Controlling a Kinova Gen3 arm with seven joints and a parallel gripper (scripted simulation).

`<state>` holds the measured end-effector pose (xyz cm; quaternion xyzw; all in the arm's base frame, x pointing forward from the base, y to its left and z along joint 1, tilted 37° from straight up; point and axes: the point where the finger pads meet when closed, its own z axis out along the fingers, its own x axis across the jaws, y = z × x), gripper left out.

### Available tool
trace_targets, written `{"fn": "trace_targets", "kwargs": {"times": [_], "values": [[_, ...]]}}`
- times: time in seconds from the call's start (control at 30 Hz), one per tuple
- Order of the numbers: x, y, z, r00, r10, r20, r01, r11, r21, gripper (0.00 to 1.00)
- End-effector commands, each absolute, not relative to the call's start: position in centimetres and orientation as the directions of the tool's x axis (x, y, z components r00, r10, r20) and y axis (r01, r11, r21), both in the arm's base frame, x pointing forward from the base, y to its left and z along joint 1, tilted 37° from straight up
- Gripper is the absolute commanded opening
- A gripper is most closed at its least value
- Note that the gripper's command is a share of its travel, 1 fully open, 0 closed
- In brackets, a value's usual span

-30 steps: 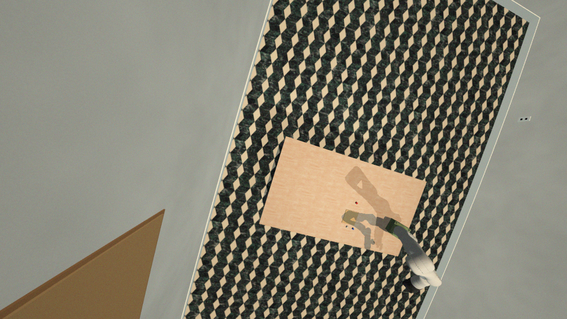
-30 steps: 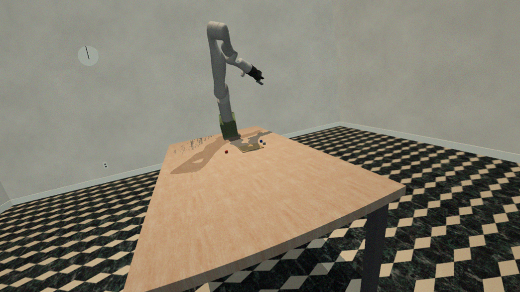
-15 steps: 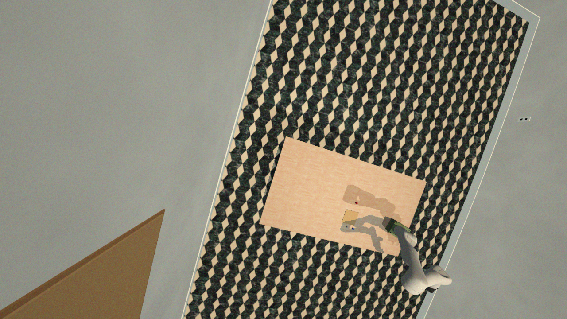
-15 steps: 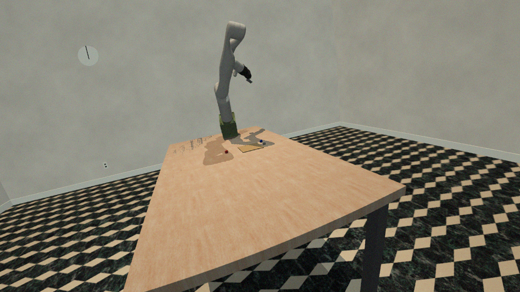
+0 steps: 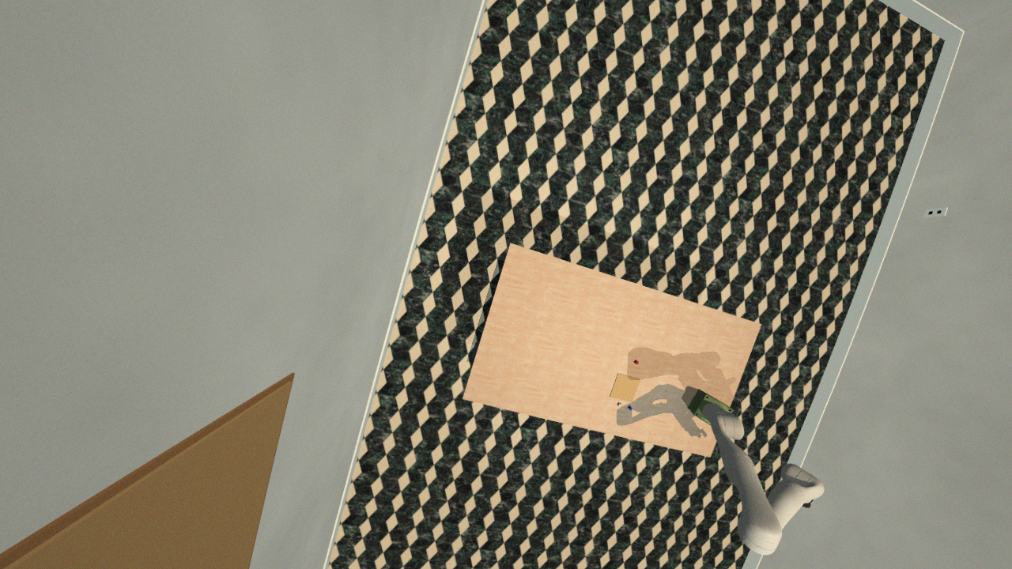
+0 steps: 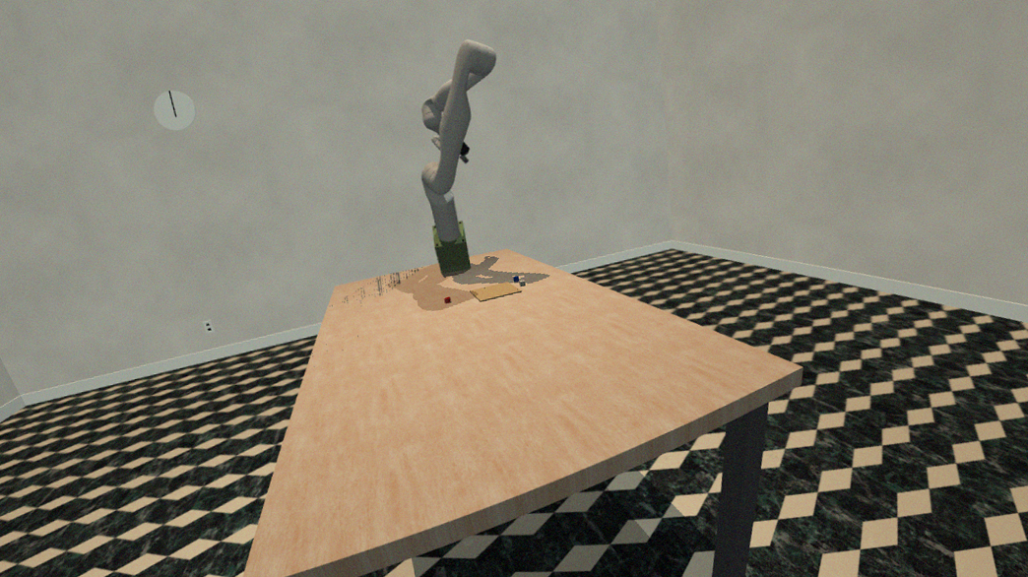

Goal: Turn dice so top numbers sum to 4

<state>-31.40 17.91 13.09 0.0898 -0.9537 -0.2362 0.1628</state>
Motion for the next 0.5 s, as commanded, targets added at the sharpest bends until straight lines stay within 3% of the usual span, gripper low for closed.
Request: {"fn": "trace_targets", "kwargs": {"times": [0.0, 0.47], "values": [[-33.6, 13.9, 12.4, -0.898, -0.347, 0.271, -0.197, 0.867, 0.459, 1.00], [-37.0, -1.4, 12.0, -0.657, -0.686, 0.312, -0.564, 0.722, 0.400, 1.00]]}}
